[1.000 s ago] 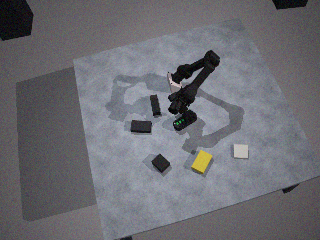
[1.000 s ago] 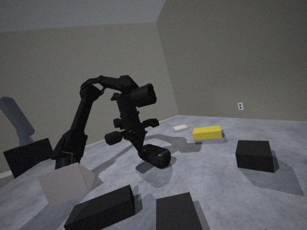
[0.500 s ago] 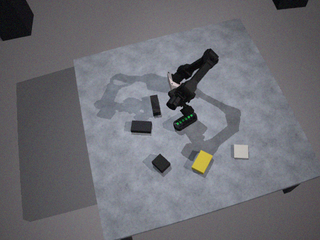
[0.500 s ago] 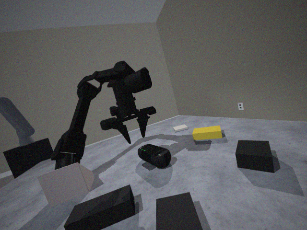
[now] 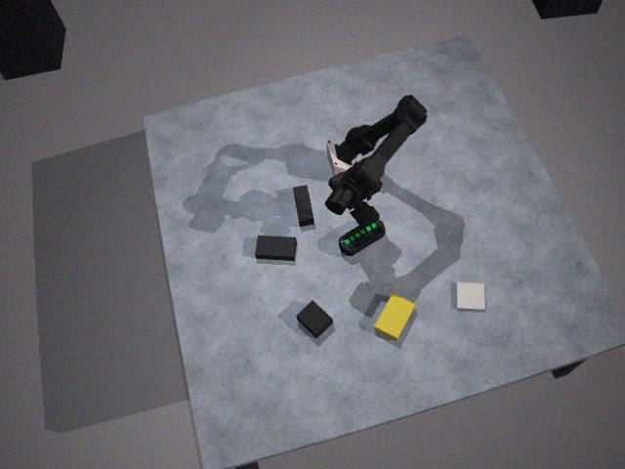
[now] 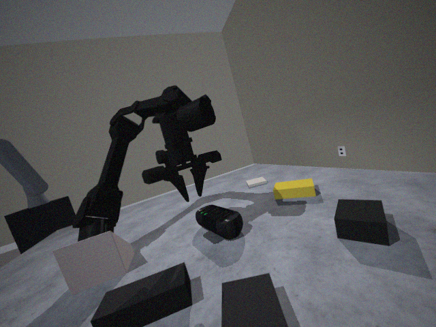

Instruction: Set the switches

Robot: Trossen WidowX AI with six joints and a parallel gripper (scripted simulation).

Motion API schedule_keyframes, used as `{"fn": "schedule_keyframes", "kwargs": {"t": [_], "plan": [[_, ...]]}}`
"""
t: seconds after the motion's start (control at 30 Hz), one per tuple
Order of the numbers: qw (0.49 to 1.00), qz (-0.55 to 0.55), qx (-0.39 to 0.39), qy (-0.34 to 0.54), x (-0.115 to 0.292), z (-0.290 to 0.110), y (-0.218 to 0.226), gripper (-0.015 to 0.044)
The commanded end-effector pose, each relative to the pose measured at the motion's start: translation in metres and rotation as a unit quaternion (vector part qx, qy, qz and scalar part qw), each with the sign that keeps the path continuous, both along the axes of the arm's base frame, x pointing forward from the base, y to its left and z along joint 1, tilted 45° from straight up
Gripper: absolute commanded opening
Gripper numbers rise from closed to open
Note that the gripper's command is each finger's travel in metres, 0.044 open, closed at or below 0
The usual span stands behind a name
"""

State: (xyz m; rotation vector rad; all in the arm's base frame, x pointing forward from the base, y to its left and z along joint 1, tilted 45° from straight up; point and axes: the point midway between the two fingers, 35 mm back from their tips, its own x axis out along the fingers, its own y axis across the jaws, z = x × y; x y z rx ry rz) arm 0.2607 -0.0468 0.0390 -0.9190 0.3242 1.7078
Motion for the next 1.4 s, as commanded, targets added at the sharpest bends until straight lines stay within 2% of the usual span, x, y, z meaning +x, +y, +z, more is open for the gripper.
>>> {"fn": "schedule_keyframes", "kwargs": {"t": [0.0, 0.17, 0.73, 0.8, 1.13, 1.37], "plan": [[1.000, 0.003, -0.002, -0.002, 0.000, 0.001, -0.001, 0.0000], [1.000, 0.003, -0.002, -0.002, 0.000, 0.001, -0.001, 0.0000], [1.000, 0.000, 0.000, 0.000, 0.000, 0.000, 0.000, 0.0440], [1.000, 0.000, 0.000, 0.000, 0.000, 0.000, 0.000, 0.0440], [0.990, -0.087, 0.055, -0.094, 0.006, -0.068, -0.003, 0.0177], [0.989, -0.093, 0.059, -0.102, 0.005, -0.073, -0.003, 0.0000]]}}
